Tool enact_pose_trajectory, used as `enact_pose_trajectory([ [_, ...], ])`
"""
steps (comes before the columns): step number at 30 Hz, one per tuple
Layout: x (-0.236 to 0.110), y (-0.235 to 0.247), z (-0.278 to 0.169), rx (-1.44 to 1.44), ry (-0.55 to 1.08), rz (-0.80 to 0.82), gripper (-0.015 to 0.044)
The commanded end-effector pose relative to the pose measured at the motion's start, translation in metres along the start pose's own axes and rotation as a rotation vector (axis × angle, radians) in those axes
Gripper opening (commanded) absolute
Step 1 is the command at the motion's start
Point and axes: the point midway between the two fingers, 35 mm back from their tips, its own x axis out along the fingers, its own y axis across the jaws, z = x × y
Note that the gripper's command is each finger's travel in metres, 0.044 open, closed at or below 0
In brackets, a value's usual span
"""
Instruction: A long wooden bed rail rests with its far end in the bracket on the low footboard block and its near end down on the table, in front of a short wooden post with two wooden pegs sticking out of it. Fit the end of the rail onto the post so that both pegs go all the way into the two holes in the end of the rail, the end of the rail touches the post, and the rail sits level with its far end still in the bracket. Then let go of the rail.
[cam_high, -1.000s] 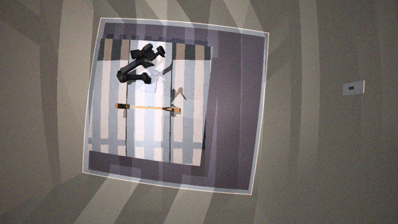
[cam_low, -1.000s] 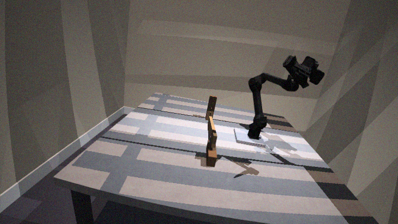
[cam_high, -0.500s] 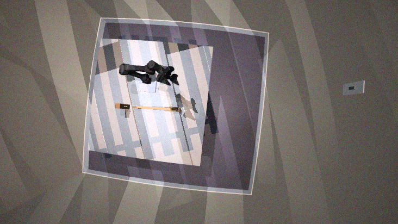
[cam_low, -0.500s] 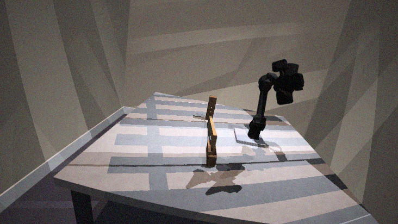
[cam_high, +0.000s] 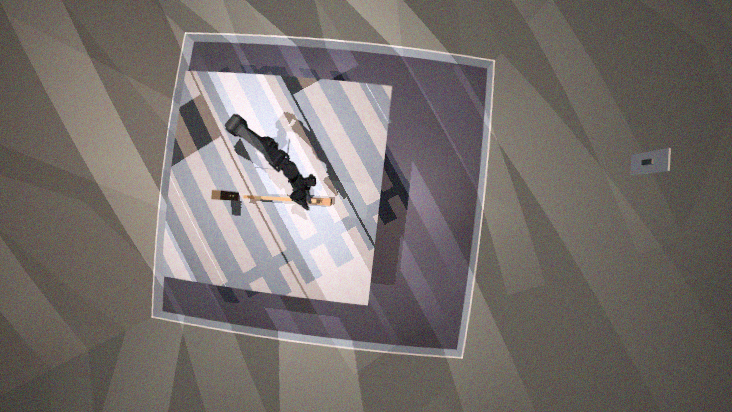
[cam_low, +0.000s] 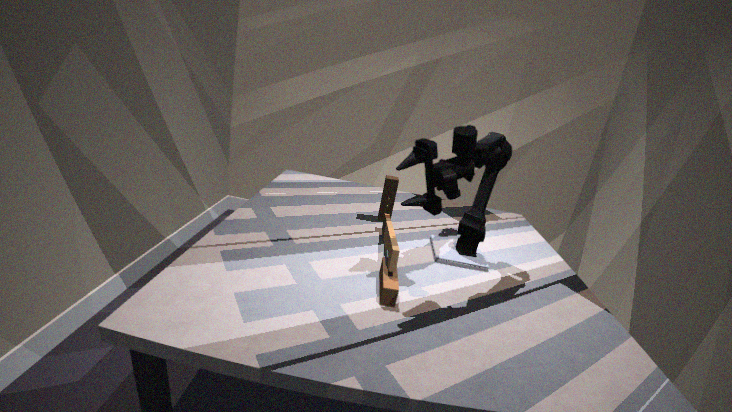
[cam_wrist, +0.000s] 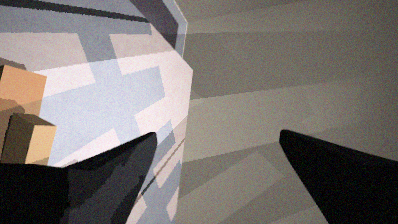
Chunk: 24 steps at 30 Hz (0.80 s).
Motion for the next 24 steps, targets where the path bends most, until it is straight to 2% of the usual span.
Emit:
enact_pose_trajectory([
  [1, 0.027, 0.035, -0.062, -0.056, 0.113, 0.198, 0.044],
  [5, 0.034, 0.069, -0.12, -0.065, 0.197, 0.39, 0.044],
  [9, 0.025, 0.106, -0.177, 0.008, 0.287, 0.591, 0.044],
  [14, 0.009, 0.133, -0.215, 0.075, 0.338, 0.748, 0.044],
  [21, -0.054, 0.188, -0.284, 0.275, 0.35, 1.116, 0.044],
  [24, -0.072, 0.198, -0.294, 0.343, 0.336, 1.188, 0.044],
])
